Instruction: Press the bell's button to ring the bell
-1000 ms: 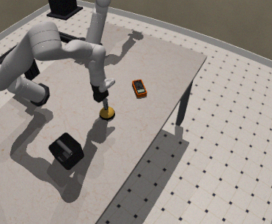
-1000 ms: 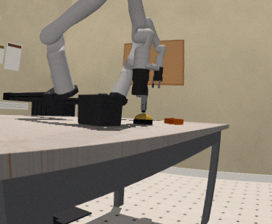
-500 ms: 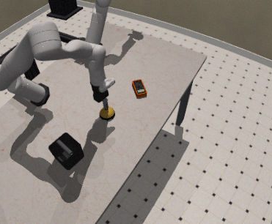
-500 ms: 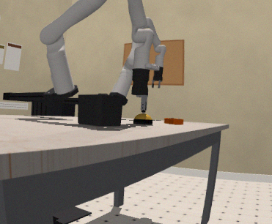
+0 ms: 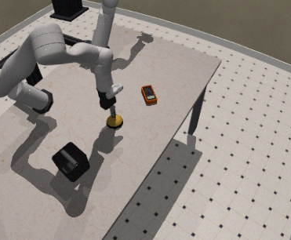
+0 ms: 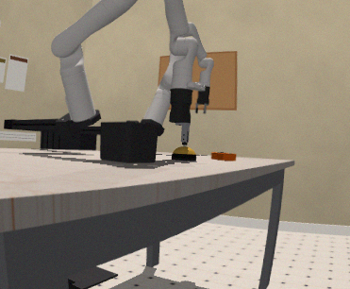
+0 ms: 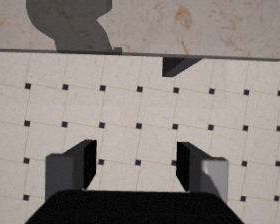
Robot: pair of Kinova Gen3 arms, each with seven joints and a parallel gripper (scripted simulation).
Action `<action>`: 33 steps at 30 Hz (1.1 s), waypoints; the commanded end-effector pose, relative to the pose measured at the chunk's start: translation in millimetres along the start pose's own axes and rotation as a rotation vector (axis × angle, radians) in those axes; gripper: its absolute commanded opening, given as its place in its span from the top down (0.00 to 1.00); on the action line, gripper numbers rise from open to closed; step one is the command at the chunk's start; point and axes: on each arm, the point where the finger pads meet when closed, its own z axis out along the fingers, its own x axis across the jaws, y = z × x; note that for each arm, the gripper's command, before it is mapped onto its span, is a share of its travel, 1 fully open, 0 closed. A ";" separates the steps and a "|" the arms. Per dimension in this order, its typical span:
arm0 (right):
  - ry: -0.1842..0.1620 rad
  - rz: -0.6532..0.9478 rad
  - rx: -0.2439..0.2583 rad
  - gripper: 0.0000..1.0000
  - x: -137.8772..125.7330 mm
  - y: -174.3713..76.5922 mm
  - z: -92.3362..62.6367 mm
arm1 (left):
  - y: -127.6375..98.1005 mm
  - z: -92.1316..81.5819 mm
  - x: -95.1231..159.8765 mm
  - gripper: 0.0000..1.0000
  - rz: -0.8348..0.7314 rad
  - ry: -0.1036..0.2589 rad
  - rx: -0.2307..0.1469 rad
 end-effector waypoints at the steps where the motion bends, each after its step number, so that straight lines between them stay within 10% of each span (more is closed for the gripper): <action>1: -0.001 0.000 0.001 0.83 -0.5 -0.3 -0.7 | 0.5 -0.6 0.1 0.00 0.000 -0.001 -0.002; 33: -0.001 0.000 0.001 0.83 -0.5 -0.3 -22.1 | 0.5 -0.6 0.1 0.00 0.000 -0.001 -0.002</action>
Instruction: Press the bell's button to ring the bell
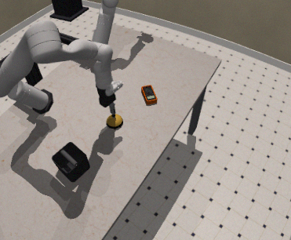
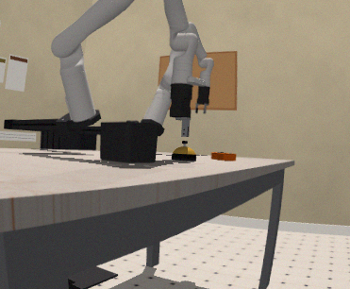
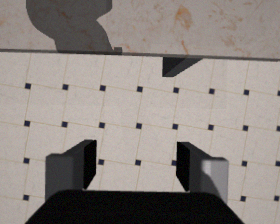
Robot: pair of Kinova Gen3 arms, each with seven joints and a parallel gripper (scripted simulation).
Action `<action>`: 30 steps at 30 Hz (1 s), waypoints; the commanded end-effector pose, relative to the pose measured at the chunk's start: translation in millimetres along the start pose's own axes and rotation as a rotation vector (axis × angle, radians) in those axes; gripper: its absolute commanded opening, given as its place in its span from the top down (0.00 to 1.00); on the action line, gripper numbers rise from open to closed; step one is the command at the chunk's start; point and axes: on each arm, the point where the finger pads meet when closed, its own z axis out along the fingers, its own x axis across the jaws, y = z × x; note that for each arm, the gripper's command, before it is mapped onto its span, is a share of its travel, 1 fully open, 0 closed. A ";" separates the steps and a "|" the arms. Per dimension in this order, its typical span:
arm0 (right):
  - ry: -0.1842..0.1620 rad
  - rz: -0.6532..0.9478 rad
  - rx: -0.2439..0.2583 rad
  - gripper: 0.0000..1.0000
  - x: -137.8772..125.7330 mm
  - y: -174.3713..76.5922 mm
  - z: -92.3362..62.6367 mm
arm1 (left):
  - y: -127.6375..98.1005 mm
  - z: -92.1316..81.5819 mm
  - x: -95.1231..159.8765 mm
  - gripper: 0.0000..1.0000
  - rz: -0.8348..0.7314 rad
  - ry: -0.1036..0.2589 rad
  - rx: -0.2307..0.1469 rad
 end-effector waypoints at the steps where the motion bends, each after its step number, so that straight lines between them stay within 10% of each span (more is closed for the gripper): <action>1: -0.001 0.000 0.001 0.83 -0.5 -0.4 -6.8 | 0.5 -0.6 0.1 0.00 0.000 -0.001 -0.002; 30: -0.001 0.000 0.001 0.83 -0.5 -0.3 -52.7 | 0.5 -0.6 0.1 0.00 0.000 -0.001 -0.002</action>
